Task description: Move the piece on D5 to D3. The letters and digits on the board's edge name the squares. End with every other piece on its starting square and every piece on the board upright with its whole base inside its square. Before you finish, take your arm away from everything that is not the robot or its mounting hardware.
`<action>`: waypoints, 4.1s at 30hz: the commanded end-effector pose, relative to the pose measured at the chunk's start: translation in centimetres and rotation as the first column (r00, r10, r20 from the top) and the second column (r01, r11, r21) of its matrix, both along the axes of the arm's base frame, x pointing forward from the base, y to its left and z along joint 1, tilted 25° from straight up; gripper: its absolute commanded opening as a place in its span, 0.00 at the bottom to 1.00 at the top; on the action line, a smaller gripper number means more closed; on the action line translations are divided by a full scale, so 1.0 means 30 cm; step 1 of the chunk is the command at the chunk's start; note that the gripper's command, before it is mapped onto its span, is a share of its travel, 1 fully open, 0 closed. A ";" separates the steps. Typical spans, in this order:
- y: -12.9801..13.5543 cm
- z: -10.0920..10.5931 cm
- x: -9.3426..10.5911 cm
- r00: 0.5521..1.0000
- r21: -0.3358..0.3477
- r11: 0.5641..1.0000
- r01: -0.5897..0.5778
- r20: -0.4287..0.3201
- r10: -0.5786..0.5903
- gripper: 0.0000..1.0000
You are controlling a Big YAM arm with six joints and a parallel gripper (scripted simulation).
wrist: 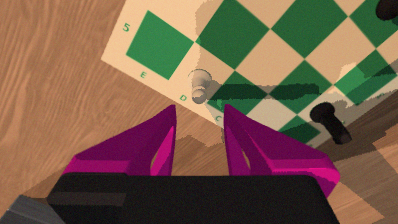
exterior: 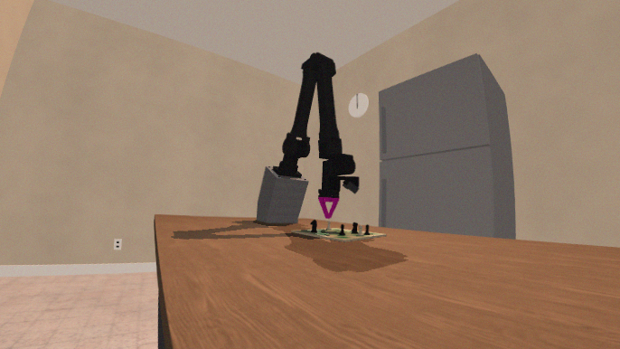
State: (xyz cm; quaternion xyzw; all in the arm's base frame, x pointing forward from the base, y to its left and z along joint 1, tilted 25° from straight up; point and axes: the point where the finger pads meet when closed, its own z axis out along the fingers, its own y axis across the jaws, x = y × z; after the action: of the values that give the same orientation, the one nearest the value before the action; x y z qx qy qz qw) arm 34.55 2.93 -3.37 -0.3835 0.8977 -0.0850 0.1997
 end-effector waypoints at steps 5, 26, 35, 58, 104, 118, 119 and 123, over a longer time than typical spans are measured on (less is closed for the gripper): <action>-0.005 -0.005 0.005 1.000 0.002 1.000 -0.003 0.008 0.003 0.33; -0.004 -0.002 0.010 1.000 0.002 1.000 -0.004 0.012 0.003 0.33; -0.004 -0.002 0.010 1.000 0.002 1.000 -0.004 0.012 0.003 0.33; -0.007 -0.026 0.031 1.000 0.002 1.000 -0.001 0.014 0.001 0.33; -0.008 -0.104 0.059 1.000 0.002 1.000 -0.002 0.011 0.002 0.33; -0.008 -0.104 0.059 1.000 0.002 1.000 -0.001 0.011 0.001 0.00; -0.008 -0.104 0.059 1.000 0.002 1.000 -0.001 0.011 0.001 0.00; -0.008 -0.104 0.059 1.000 0.002 1.000 -0.001 0.011 0.001 0.00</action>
State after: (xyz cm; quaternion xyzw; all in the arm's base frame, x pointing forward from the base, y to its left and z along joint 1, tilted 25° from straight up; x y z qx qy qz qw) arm 35.82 2.96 -6.41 -0.3838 0.8976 -0.0849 0.1995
